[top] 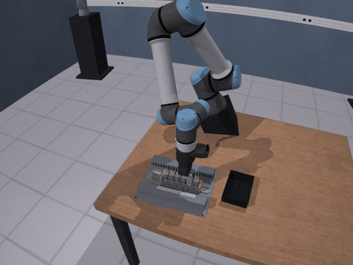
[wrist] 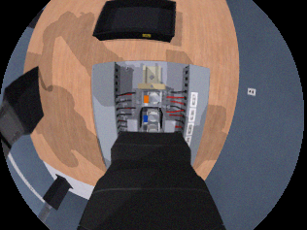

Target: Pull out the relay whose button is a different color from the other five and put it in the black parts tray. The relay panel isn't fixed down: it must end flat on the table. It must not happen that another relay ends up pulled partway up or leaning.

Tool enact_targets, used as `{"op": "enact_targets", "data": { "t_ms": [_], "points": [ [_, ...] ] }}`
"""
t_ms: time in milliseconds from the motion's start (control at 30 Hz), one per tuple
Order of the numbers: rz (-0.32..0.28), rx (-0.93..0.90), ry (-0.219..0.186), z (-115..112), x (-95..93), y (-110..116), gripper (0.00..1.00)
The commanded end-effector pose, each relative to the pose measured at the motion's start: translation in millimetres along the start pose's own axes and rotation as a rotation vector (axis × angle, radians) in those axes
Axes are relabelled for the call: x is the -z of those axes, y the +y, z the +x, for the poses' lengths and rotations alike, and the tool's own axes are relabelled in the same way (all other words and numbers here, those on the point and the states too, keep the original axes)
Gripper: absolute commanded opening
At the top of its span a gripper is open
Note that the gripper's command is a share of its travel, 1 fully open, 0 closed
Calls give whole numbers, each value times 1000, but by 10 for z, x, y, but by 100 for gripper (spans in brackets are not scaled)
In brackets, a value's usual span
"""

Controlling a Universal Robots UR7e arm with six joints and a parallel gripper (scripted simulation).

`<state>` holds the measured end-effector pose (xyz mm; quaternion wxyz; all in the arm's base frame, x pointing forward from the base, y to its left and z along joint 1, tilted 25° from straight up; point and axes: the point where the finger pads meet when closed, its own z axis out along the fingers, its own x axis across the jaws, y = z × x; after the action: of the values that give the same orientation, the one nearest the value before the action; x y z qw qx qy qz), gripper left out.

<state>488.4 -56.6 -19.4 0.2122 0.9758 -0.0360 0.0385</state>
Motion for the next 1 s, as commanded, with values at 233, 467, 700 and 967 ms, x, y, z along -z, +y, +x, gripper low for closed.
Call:
{"op": "enact_targets", "data": {
  "t_ms": [233,467,700,967],
  "points": [
    [3,-1,26,2,14,-1,0],
    [2,-1,35,-1,14,-1,0],
    [3,-1,43,-3,14,-1,0],
    [3,-2,60,-8,16,-1,0]
  ]
}}
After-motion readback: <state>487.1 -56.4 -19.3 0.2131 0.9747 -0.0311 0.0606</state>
